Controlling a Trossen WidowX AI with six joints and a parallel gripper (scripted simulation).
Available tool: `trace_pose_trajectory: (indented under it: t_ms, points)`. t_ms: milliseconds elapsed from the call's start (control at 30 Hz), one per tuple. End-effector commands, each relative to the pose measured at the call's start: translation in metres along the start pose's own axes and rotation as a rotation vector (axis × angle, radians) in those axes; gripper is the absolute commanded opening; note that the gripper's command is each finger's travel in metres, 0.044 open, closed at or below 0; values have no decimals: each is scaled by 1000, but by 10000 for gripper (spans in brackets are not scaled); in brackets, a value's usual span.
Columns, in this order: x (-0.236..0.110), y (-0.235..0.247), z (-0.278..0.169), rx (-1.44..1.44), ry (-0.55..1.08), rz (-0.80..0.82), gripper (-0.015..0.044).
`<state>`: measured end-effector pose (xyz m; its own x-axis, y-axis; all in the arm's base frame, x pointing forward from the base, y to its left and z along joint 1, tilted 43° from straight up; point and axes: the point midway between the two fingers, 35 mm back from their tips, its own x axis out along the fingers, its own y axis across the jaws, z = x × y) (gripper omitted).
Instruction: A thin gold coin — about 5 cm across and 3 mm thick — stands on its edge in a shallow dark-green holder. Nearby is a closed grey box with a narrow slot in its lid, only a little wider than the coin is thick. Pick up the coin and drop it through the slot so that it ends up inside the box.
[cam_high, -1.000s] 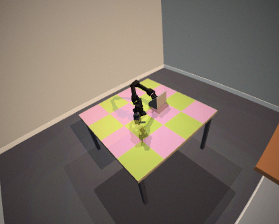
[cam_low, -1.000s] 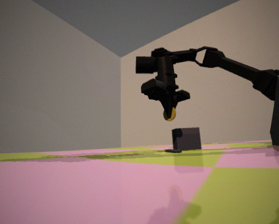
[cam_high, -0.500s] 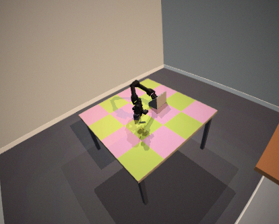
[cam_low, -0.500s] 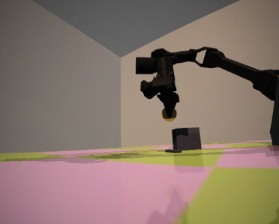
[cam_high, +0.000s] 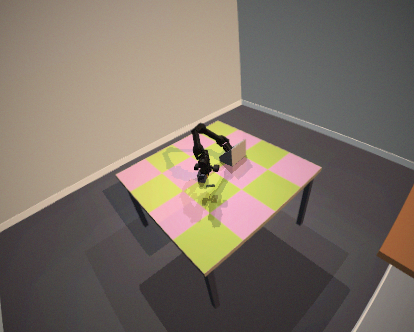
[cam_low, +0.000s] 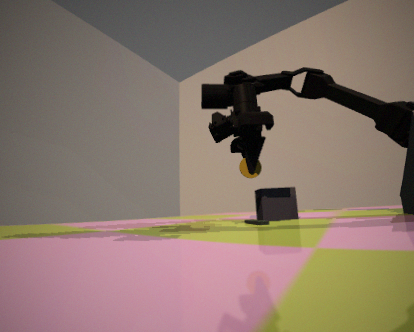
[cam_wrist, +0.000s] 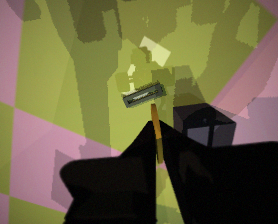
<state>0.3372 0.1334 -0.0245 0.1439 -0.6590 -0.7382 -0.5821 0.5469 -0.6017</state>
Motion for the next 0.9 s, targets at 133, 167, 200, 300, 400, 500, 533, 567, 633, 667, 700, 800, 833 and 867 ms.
trace_pose_trajectory:
  t_ms: [133,167,200,300,400,500,533,567,633,667,700,800,833,867]
  points:
    - [-1,-12,-9,-15,1,-2,0]
    - [-1,-14,-10,-15,1,-2,0]
    - [-1,-16,-12,-15,1,-2,0]
    - [-1,-22,-17,-15,1,-2,0]
    - [-1,-28,-22,-15,1,-2,0]
    - [-1,-34,-27,-16,1,-2,0]
    - [-2,-36,-29,-16,1,-2,0]
    - [-2,-38,-30,-16,1,-2,0]
    - [-2,-41,-34,-16,2,-3,0]
    - [-2,-43,-36,-16,2,-3,0]
    - [-2,-45,-38,-16,2,-3,0]
    - [-1,-50,-43,-16,2,-3,0]
    - [-1,-52,-45,-17,2,-3,0]
    - [-1,-54,-47,-17,3,-4,0]
